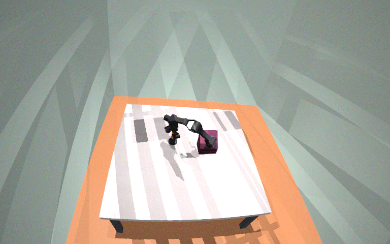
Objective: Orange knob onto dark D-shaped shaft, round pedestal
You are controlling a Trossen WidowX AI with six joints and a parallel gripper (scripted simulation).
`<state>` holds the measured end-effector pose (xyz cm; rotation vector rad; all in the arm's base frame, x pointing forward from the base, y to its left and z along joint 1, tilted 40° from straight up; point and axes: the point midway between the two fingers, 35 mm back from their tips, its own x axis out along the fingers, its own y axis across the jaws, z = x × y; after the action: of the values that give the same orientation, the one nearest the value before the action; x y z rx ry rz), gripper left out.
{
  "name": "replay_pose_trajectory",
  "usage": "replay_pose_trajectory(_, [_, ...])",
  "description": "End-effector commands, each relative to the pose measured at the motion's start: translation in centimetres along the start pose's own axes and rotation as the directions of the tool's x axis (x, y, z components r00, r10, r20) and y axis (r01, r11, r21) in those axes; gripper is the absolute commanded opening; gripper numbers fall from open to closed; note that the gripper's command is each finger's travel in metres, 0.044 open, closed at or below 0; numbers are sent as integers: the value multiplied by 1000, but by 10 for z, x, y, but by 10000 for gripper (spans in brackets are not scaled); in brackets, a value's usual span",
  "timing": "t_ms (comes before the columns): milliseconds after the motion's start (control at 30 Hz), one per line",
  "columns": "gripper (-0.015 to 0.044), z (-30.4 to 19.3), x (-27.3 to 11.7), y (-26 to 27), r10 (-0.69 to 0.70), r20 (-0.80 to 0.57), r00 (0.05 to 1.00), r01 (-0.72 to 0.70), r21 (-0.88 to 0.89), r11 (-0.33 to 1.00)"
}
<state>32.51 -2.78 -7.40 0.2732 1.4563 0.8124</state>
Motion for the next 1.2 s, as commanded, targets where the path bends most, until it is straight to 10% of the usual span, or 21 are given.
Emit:
replay_pose_trajectory(0, [0,2,-4,-1,-2,8,1000,3,-101,995])
replay_pose_trajectory(1167, [0,2,1,-1,-2,8,1000,3,-184,983])
